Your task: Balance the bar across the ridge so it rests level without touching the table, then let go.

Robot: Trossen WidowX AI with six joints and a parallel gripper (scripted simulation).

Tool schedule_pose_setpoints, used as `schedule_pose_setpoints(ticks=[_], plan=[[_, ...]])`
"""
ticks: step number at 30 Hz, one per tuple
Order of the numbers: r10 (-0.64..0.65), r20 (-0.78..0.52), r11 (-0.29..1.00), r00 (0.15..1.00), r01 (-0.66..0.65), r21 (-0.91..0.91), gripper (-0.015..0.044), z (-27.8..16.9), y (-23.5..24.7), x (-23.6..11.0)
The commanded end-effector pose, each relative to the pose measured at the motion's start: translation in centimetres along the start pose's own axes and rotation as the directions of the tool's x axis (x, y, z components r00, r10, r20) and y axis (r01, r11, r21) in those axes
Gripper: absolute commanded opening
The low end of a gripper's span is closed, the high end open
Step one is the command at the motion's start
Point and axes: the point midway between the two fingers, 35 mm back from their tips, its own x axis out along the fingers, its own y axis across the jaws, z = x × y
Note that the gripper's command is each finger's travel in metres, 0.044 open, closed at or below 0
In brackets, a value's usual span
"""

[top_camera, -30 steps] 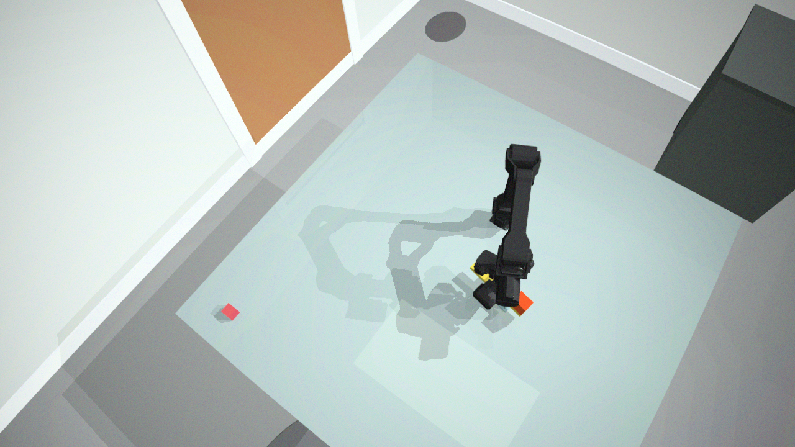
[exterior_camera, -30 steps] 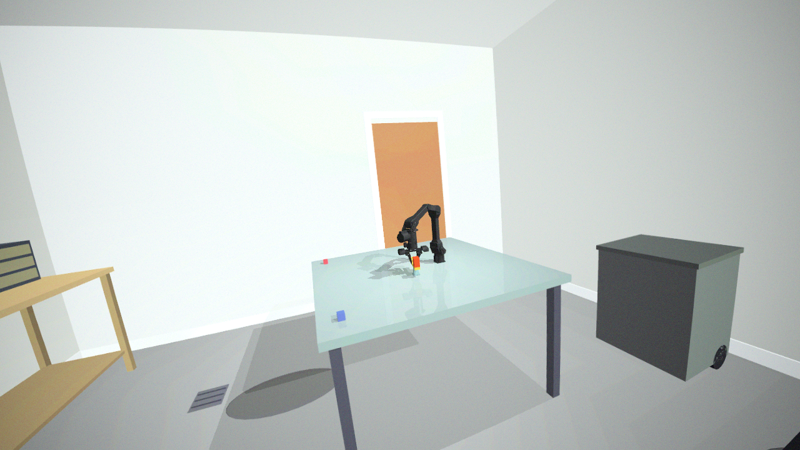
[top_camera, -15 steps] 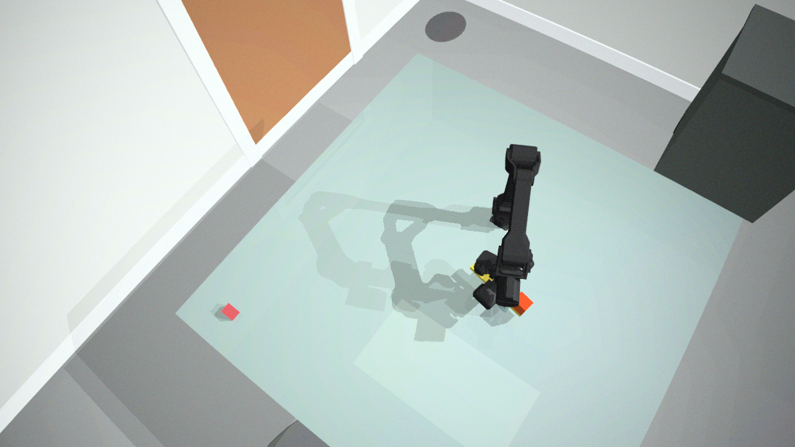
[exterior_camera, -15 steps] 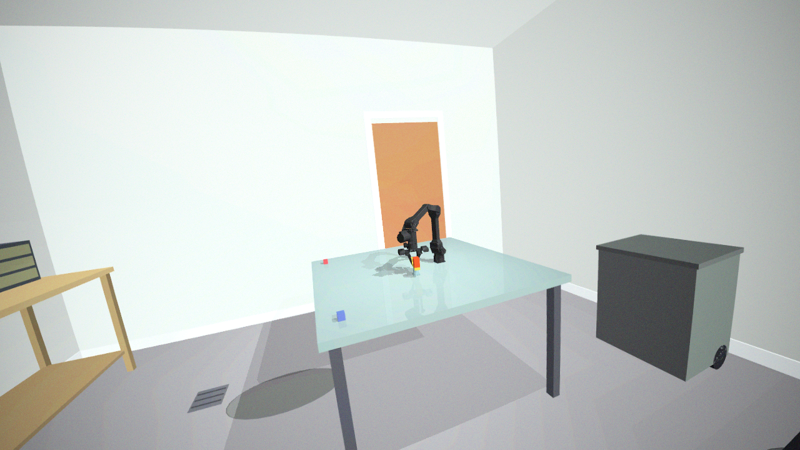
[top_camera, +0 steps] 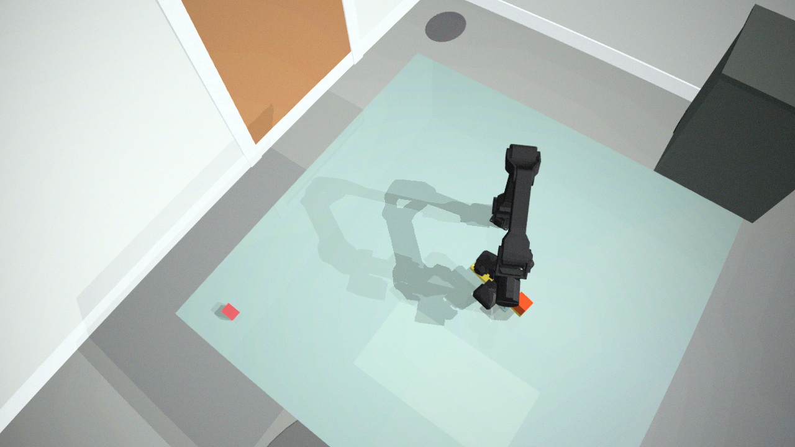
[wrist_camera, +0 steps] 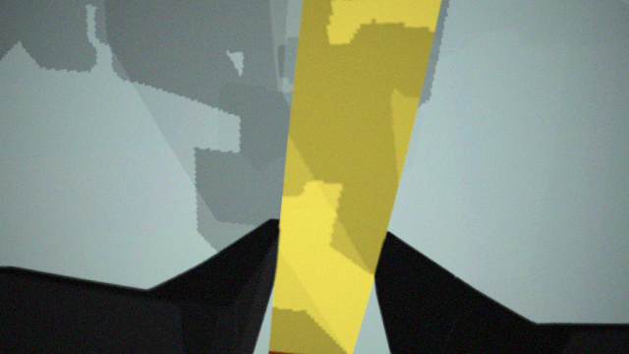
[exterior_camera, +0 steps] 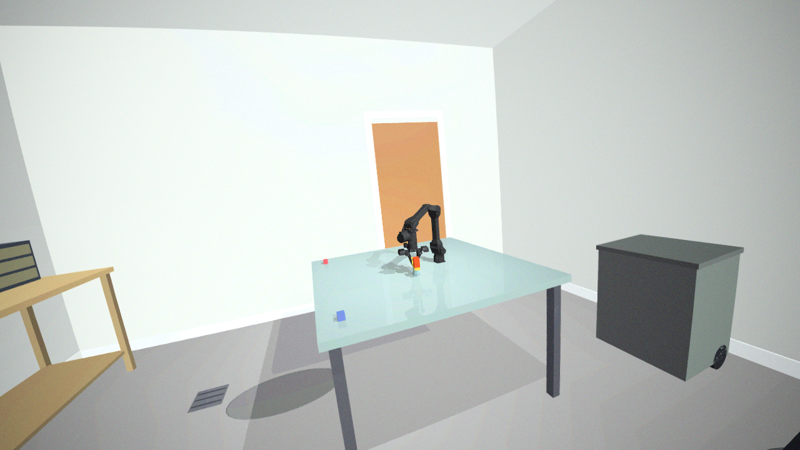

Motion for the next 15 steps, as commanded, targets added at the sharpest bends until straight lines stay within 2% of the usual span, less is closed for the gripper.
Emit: schedule_pose_setpoints(ticks=[1, 15], plan=[[-0.002, -0.004, 1.000, 1.000, 0.002, 0.004, 0.0000, -0.08, -0.04, 0.08], [-0.002, -0.004, 1.000, 1.000, 0.002, 0.004, 0.0000, -0.06, -0.06, 0.20]])
